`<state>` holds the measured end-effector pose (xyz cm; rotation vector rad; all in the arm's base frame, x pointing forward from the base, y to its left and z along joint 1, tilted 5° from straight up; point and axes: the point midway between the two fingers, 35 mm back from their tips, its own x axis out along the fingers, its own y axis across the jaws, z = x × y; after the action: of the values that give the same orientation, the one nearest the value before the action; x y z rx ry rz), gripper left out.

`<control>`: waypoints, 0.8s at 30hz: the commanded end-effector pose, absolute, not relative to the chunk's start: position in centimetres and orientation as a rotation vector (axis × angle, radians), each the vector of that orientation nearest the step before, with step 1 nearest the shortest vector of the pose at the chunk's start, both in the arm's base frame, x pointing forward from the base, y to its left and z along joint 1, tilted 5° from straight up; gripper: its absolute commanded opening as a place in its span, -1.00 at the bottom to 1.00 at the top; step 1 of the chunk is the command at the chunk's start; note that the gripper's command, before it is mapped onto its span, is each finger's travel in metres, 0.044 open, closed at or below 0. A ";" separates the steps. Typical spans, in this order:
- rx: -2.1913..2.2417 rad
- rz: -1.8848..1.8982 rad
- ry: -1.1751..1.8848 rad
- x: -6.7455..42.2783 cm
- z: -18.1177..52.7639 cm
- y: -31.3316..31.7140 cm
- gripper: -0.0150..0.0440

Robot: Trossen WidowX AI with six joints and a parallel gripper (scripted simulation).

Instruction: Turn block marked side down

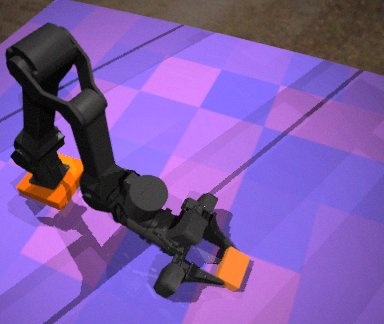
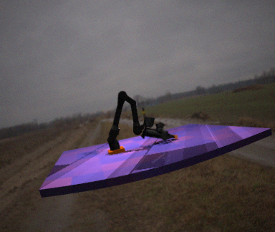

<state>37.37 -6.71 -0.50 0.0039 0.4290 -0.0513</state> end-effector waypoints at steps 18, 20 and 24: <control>0.009 -0.049 0.420 37.3 -0.4 -6.7 0.04; 0.009 -0.049 0.420 37.3 -0.4 -6.7 0.22; 0.009 -0.049 0.420 37.3 -0.4 -6.7 0.58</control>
<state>37.26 -6.69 -0.42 0.0042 0.4222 -0.0509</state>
